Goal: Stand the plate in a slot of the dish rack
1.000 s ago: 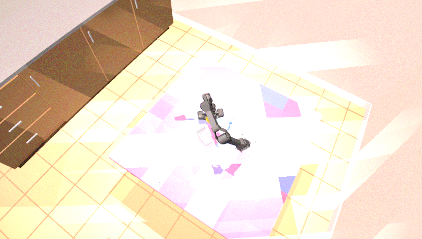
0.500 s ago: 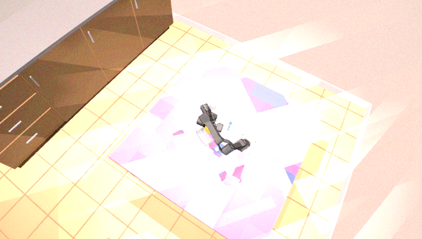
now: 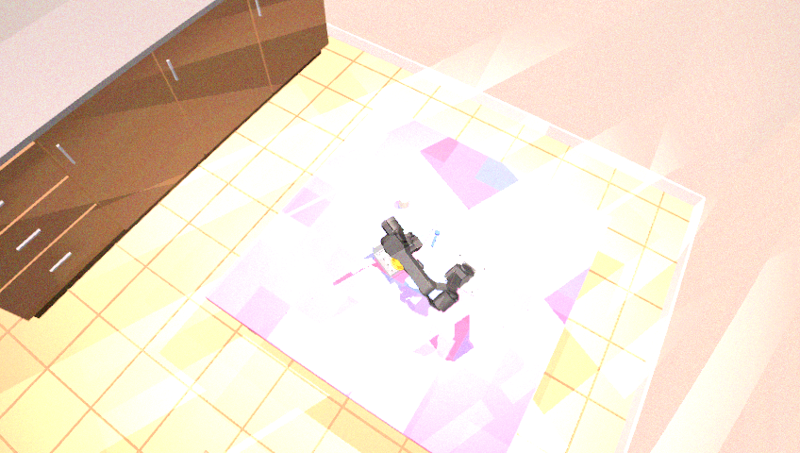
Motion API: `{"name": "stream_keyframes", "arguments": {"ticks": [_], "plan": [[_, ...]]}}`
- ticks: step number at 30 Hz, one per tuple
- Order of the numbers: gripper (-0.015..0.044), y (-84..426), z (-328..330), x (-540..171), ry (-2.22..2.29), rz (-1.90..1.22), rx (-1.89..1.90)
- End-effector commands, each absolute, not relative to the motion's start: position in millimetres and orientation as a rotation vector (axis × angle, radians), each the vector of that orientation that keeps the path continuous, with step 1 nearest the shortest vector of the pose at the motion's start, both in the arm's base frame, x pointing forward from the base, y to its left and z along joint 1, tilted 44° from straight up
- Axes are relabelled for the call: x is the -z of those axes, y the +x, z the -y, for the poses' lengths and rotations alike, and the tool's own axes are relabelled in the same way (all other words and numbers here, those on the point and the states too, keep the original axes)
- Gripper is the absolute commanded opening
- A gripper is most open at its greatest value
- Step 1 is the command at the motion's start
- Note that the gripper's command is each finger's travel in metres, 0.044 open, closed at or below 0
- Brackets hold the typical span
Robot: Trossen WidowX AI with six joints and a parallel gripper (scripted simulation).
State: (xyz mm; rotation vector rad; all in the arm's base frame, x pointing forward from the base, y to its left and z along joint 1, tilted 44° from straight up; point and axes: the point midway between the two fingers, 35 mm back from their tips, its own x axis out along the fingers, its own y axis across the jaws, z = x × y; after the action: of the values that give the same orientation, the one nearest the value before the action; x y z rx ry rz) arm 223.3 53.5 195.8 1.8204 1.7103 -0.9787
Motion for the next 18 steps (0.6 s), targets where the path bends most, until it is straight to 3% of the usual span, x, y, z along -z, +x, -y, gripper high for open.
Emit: {"name": "stream_keyframes", "arguments": {"ticks": [1,18], "plan": [[0.0000,212.9,-59.6,-196.3,1.871,-1.706,1.063],[0.0000,202.9,-65.6,-161.4,1.563,-1.609,1.033]]}}
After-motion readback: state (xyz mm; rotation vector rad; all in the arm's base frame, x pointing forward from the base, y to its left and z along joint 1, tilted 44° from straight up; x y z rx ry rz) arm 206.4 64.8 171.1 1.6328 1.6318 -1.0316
